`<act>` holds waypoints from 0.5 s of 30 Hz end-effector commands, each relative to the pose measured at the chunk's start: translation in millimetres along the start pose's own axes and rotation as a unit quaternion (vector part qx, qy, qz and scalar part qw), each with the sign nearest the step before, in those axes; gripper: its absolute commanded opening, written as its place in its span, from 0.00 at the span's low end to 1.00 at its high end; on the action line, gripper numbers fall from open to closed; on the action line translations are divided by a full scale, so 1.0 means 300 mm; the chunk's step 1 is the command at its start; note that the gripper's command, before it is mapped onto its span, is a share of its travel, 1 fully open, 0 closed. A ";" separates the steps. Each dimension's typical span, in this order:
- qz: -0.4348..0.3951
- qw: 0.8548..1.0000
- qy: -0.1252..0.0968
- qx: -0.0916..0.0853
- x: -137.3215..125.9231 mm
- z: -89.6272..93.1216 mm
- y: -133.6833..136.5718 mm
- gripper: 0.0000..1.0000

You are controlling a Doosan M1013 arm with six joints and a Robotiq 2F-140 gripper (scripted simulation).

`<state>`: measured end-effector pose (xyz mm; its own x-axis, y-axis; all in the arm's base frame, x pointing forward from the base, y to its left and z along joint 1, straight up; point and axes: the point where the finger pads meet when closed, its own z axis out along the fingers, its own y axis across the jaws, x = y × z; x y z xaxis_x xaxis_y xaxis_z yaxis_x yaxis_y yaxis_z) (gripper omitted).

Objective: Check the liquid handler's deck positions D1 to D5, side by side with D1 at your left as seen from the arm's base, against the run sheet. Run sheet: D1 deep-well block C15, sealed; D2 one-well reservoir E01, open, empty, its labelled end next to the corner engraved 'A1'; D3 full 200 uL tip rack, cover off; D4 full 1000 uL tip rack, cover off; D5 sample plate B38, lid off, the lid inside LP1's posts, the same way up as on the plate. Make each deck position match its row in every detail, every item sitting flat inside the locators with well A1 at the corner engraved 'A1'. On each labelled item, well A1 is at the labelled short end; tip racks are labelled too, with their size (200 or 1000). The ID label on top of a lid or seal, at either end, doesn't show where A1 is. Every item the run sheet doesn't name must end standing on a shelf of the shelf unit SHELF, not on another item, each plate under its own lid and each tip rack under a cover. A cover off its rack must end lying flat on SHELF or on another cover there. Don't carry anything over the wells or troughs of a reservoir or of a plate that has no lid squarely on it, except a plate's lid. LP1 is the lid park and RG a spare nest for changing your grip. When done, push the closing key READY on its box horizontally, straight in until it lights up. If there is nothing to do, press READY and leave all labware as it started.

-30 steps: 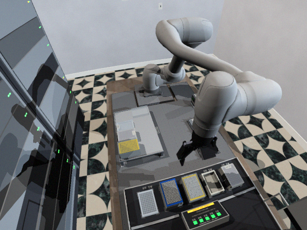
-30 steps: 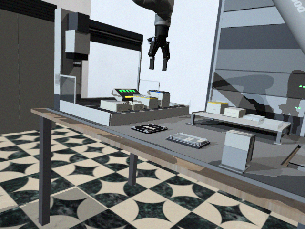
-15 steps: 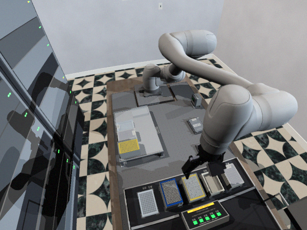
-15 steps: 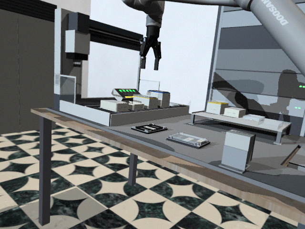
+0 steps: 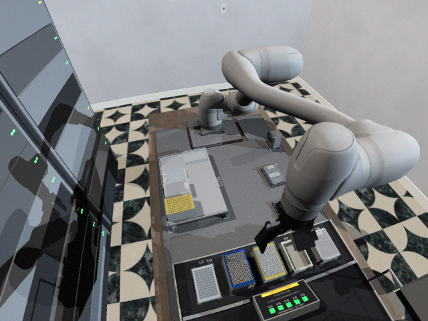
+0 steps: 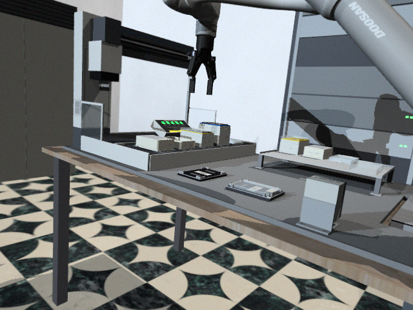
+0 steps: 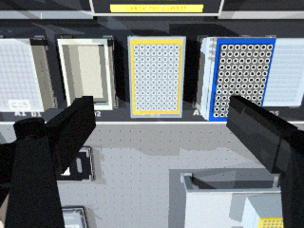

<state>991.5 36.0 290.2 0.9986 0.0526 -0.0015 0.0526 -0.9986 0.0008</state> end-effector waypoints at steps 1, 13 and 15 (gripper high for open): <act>0.000 1.000 0.001 0.000 0.000 0.000 0.000 0.79; 0.000 1.000 0.001 0.000 0.000 0.056 0.000 0.79; 0.000 1.000 0.001 0.000 0.000 0.067 0.000 0.79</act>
<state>991.5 36.0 273.8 0.9986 0.0526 -0.0018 0.0526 -0.9986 0.0007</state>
